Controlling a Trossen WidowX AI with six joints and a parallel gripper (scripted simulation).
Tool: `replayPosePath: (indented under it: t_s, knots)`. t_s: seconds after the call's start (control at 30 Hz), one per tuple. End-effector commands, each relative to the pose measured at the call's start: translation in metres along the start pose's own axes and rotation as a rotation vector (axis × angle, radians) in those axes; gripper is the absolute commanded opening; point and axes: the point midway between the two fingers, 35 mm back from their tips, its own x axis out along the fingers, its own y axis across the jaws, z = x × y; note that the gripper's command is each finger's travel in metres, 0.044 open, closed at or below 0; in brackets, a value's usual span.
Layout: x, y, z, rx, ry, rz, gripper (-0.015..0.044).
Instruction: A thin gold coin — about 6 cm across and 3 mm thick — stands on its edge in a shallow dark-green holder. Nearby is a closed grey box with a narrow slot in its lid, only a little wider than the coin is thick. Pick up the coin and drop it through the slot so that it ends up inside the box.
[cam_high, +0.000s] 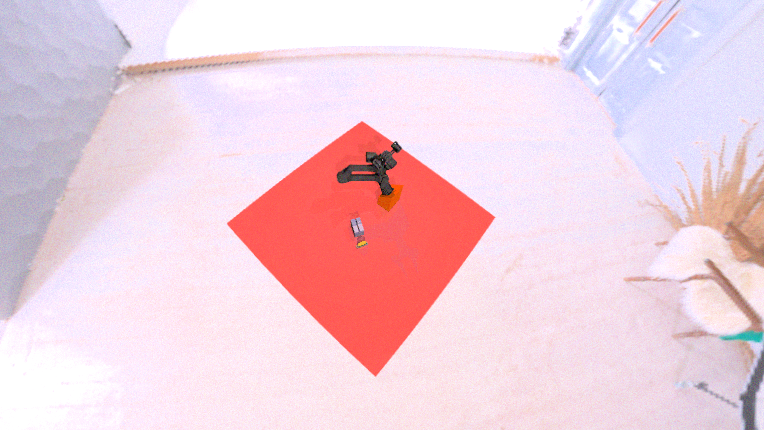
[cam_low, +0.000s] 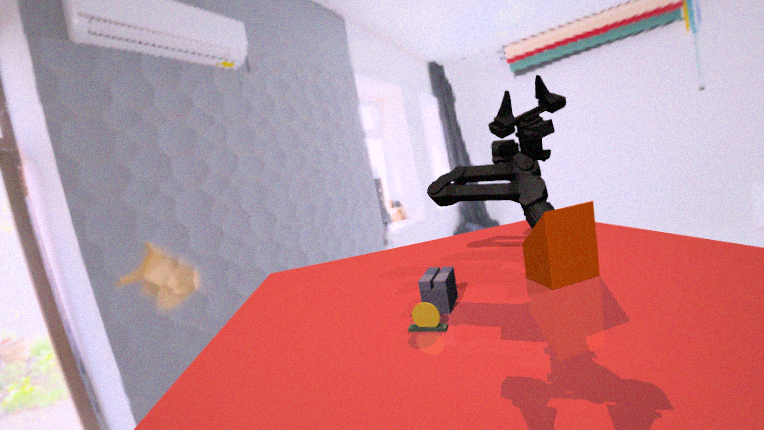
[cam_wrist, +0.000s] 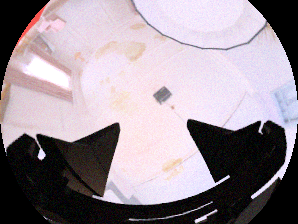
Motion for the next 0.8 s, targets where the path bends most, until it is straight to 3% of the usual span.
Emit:
replayPosePath:
  t_s: [0.0,0.27,0.5,0.77]
  knots:
    - [0.001,-0.001,0.0,-0.014,0.0,0.003,0.0374]
    - [0.055,-0.018,0.006,-0.612,-0.089,0.117,0.0164]
    - [0.11,-0.005,0.049,-1.075,-0.301,0.152,0.0161]
    - [0.161,0.049,0.101,-1.512,-0.684,0.13,0.0161]
